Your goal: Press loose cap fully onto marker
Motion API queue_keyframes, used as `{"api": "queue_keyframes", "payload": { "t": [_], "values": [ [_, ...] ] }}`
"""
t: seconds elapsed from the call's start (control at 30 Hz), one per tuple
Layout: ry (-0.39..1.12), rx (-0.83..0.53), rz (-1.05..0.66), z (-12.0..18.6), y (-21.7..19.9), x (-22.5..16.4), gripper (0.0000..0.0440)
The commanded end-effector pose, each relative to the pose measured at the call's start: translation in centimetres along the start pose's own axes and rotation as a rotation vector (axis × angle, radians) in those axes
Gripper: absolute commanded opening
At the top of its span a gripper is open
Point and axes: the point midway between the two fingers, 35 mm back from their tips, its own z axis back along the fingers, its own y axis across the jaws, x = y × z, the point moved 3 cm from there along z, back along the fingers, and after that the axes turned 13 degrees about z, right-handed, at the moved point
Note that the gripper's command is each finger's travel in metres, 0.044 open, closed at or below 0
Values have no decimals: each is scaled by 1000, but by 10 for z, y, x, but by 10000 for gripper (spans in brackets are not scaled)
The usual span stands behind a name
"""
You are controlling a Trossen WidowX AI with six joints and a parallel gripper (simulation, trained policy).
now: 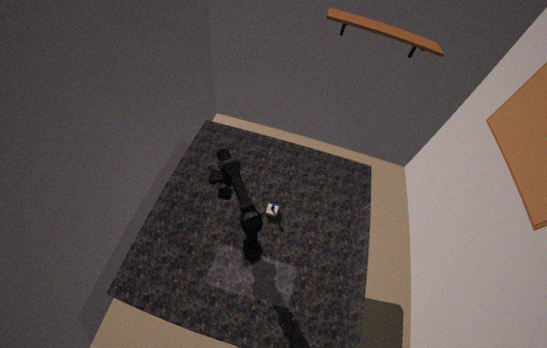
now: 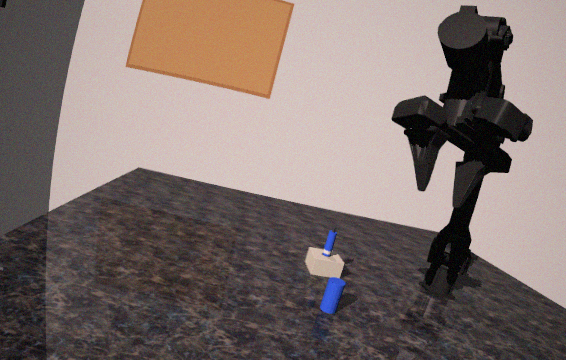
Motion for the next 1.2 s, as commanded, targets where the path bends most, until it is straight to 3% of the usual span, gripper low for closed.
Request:
{"api": "queue_keyframes", "payload": {
  "t": [0.0,1.17],
  "values": [
    [6,25,-36,-8,-6,-6,329],
    [95,192,-228,-71,-40,-73,322]
  ]
}}
